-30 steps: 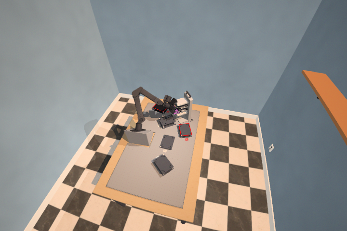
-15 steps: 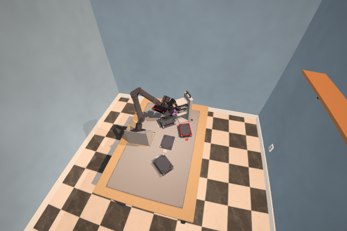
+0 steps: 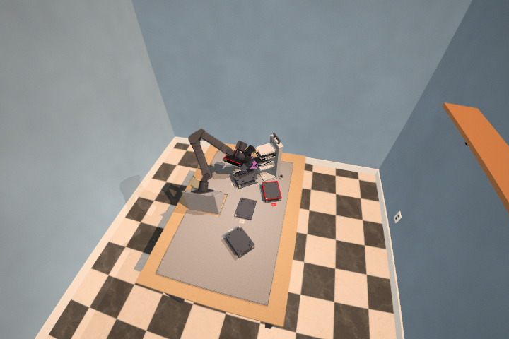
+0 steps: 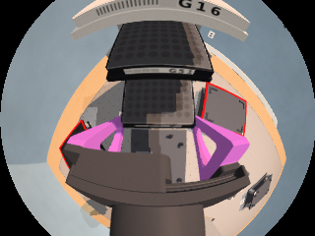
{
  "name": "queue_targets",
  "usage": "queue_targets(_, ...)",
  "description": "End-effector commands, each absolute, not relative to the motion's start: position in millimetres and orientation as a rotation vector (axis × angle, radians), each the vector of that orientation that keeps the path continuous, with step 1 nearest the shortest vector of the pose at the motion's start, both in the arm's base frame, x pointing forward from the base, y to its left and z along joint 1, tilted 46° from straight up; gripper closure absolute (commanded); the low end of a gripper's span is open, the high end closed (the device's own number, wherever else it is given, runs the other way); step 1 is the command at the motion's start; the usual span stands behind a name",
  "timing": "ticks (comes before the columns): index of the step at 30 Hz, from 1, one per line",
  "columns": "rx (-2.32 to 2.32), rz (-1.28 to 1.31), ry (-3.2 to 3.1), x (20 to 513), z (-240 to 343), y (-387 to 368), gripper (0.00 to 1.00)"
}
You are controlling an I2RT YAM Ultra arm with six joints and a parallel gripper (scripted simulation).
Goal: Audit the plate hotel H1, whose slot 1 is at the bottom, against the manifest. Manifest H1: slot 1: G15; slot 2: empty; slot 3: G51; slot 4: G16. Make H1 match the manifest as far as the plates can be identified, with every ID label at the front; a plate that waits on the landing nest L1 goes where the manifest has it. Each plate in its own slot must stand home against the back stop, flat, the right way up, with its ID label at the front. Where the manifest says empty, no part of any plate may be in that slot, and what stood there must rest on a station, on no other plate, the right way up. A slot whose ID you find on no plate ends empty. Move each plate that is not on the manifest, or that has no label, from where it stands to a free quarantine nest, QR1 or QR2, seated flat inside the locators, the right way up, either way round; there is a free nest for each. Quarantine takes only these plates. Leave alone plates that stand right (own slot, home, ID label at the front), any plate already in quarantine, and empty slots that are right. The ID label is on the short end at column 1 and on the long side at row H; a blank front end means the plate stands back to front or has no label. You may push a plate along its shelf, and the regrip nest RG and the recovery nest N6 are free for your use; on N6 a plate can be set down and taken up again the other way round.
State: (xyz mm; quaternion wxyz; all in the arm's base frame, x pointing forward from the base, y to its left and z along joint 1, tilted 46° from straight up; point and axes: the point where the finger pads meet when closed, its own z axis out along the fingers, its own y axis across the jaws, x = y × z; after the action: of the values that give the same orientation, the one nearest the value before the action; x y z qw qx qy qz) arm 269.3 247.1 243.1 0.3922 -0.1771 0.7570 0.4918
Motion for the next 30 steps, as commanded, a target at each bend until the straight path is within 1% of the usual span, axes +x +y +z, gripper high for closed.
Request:
queue_targets(1, -0.440, 1.237, 1.926, 266, 241, 238, 0.14)
queue_targets(30, -0.440, 1.238, 1.927, 239, 226, 220, 0.14)
